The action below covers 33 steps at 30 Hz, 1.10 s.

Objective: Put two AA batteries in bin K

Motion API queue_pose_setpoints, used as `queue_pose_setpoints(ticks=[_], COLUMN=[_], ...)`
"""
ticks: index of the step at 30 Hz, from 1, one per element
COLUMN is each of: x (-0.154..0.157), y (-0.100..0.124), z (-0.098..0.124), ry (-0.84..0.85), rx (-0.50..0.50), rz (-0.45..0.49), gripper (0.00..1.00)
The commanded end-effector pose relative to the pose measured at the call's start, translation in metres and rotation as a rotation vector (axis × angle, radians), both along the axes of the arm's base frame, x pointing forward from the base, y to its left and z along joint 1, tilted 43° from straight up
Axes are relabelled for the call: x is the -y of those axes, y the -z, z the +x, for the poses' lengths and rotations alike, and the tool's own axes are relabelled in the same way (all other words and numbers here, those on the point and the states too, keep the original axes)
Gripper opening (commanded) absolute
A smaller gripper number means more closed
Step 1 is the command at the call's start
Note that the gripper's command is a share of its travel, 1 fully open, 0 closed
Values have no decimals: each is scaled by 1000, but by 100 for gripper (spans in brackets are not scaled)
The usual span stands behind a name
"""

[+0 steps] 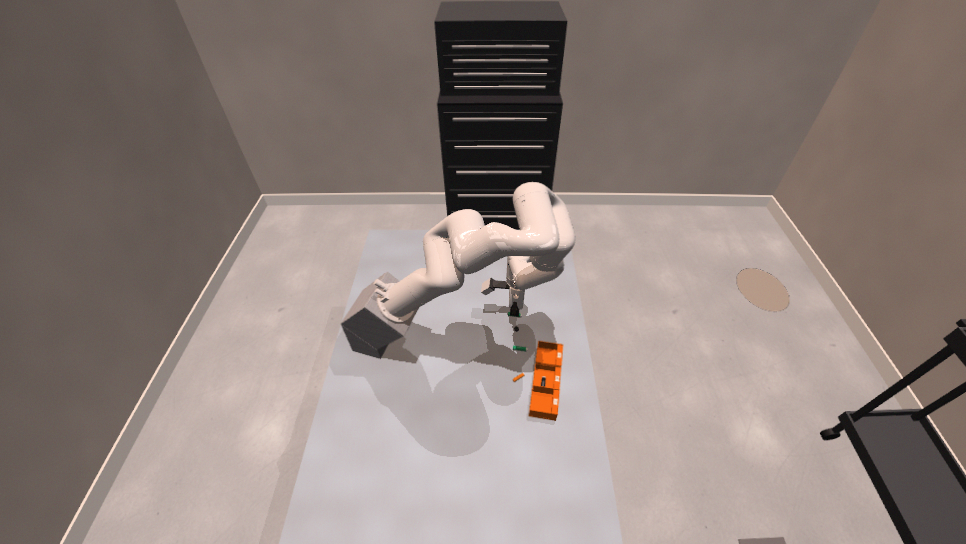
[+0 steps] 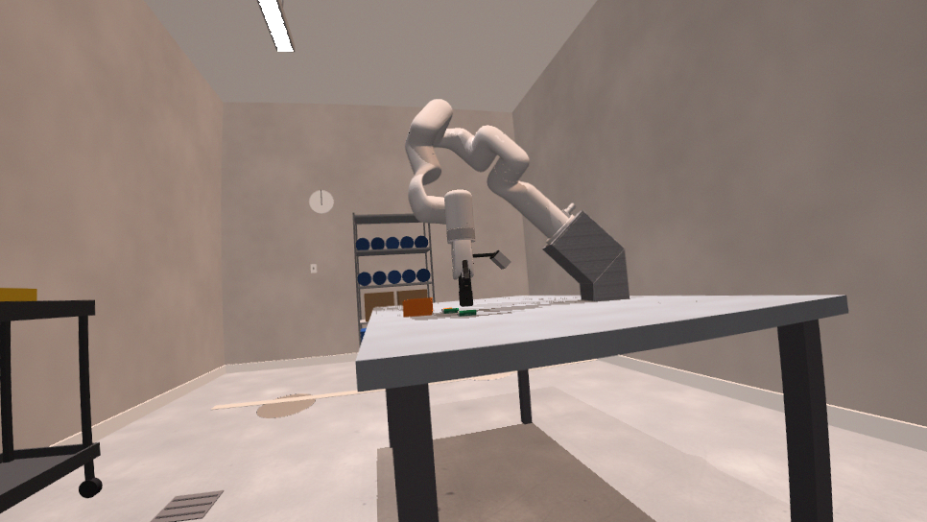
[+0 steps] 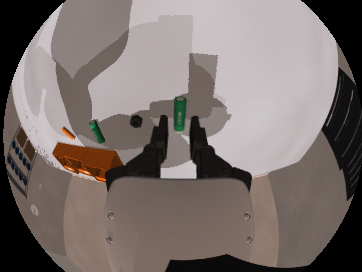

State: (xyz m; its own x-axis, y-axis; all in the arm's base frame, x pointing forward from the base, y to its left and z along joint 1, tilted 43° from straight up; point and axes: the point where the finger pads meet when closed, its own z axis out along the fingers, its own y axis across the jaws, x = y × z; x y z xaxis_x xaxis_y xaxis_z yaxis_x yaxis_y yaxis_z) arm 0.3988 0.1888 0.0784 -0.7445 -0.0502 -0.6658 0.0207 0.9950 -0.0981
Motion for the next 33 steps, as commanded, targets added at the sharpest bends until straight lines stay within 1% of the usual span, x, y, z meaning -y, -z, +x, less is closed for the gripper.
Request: queue_pose_setpoints(ticks=[1, 4, 13, 24, 25, 33], x=[-1, -1, 1, 1, 1, 1], y=[7, 7, 16, 16, 16, 16], z=[9, 9, 16, 16, 16, 16], ry=[-2, -2, -2, -2, -2, -2], rx=[6, 6, 6, 6, 6, 6], rz=[3, 3, 3, 3, 3, 3], gripper=[28, 28, 28, 28, 0, 0])
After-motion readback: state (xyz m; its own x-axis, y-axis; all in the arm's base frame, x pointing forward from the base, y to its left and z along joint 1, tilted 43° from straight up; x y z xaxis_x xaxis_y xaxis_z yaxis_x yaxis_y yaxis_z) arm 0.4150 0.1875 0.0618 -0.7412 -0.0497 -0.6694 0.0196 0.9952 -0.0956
